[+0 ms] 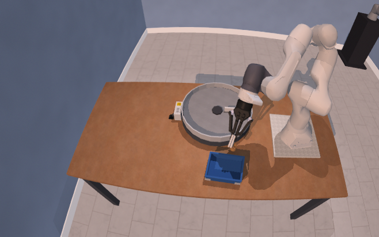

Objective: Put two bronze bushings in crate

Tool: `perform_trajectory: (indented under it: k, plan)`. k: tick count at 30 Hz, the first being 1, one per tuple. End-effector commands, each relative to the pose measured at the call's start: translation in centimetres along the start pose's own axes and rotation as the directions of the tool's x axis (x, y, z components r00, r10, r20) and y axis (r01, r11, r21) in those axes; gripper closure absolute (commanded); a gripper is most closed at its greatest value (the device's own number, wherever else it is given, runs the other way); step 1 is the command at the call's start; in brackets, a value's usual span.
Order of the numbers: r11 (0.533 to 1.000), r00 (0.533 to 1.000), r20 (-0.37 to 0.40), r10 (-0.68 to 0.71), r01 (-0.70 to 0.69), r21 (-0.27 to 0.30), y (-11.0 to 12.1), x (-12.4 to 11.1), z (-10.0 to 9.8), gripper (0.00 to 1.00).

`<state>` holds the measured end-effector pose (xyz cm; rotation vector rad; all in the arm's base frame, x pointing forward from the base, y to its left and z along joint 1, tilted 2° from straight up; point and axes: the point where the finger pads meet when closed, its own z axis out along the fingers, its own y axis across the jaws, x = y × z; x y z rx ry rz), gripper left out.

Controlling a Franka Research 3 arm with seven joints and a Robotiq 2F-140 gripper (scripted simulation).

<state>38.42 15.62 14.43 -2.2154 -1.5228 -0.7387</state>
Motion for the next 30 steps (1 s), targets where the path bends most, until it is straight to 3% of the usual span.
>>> perform_trajectory:
  k: [1,13,30]
  plan:
    - [0.998,0.998,-0.026,0.058,-0.059,-0.034,1.2,1.4,0.2,1.0]
    - [1.0,1.0,-0.025,0.017,-0.017,-0.001,0.2,5.7,3.6,1.0]
    - [1.0,1.0,-0.025,0.011,-0.011,0.003,0.0,6.4,4.1,1.0]
